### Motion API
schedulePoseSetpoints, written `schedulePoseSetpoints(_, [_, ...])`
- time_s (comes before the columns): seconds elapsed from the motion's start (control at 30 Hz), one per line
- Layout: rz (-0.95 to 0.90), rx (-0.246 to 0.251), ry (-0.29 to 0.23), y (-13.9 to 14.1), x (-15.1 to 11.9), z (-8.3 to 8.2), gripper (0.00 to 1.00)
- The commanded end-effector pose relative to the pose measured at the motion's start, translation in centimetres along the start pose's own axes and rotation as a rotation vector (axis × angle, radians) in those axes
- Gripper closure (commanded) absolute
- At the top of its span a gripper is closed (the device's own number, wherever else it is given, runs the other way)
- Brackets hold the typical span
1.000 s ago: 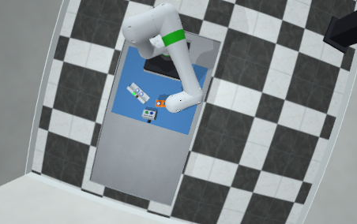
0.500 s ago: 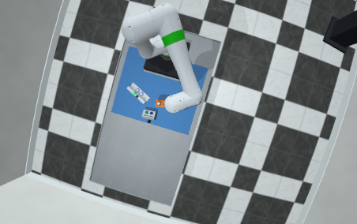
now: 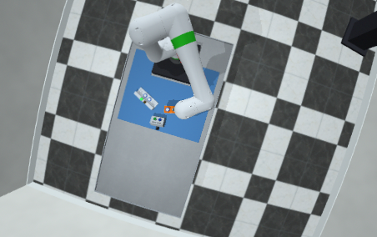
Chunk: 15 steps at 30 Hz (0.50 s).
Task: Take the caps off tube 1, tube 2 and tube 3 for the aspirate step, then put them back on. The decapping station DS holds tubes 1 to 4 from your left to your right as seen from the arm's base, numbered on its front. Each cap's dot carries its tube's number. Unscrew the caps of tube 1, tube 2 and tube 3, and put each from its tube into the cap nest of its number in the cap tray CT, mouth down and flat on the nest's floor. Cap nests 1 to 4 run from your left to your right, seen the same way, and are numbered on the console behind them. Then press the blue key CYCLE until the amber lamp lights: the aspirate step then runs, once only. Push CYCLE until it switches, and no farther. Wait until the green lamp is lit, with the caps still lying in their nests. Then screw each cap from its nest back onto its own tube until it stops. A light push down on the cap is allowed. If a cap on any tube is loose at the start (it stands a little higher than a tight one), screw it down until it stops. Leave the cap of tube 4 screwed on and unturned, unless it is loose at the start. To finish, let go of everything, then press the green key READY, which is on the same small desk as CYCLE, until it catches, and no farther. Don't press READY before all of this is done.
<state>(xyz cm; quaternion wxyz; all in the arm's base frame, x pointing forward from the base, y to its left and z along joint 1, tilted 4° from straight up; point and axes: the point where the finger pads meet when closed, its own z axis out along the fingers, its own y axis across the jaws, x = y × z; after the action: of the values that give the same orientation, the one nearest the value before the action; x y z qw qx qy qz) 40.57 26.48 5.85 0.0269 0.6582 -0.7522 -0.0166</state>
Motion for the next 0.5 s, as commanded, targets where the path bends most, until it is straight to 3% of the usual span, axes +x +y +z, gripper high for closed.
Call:
schedulePoseSetpoints(0.0, [0.001, 0.001, 0.001, 0.00, -0.01, -0.01, 0.65])
schedulePoseSetpoints(0.33, [0.001, 0.001, 0.001, 0.00, -0.01, -0.01, 0.65])
schedulePoseSetpoints(0.43, [-0.249, 0.001, 0.001, 0.00, -0.01, -0.06, 0.65])
schedulePoseSetpoints(0.47, [-0.249, 0.001, 0.001, 0.00, -0.01, -0.06, 0.65])
